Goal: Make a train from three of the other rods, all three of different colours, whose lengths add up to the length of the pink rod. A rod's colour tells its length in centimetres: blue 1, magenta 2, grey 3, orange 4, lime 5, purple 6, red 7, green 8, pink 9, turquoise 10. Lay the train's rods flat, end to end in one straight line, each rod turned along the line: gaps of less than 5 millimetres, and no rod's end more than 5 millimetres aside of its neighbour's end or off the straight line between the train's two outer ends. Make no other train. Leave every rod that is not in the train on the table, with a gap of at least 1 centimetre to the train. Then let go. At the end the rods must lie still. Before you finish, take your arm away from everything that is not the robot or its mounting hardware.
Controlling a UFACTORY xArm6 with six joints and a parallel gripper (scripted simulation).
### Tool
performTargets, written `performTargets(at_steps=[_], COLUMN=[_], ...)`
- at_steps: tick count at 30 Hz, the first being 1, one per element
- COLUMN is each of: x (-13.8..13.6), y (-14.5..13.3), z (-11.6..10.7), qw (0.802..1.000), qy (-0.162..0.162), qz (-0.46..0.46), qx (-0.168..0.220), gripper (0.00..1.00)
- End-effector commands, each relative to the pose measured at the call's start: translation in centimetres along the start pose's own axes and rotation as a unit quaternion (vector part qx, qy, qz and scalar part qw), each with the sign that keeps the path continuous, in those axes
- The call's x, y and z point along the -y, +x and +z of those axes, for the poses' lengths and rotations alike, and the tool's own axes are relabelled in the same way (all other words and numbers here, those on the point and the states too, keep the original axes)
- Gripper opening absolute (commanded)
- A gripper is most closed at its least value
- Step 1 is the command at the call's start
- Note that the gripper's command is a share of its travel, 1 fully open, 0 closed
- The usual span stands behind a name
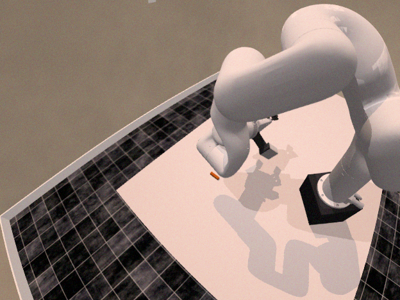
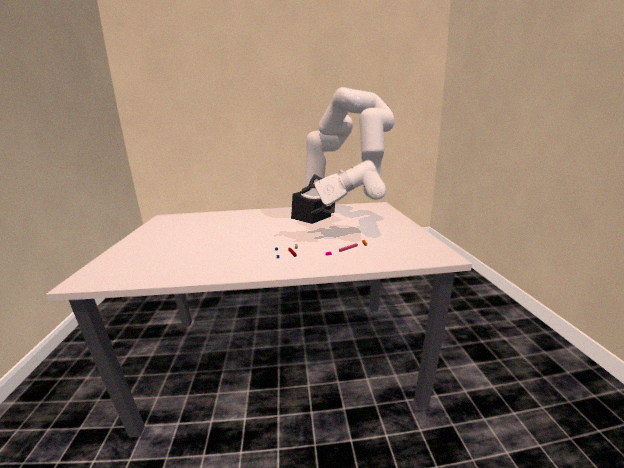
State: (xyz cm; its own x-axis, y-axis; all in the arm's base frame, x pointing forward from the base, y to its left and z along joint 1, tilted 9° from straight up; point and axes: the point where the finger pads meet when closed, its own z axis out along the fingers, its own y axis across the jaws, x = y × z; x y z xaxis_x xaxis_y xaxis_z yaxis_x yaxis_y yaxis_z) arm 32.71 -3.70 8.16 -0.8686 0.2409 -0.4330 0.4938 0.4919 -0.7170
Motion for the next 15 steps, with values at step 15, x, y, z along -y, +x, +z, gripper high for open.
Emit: performTargets(at_steps=[15], x=[0.8], y=[6.5], z=[4.8], qw=[0.942], qy=[-0.003], qz=[0.236], qx=[-0.238], gripper=[1.0])
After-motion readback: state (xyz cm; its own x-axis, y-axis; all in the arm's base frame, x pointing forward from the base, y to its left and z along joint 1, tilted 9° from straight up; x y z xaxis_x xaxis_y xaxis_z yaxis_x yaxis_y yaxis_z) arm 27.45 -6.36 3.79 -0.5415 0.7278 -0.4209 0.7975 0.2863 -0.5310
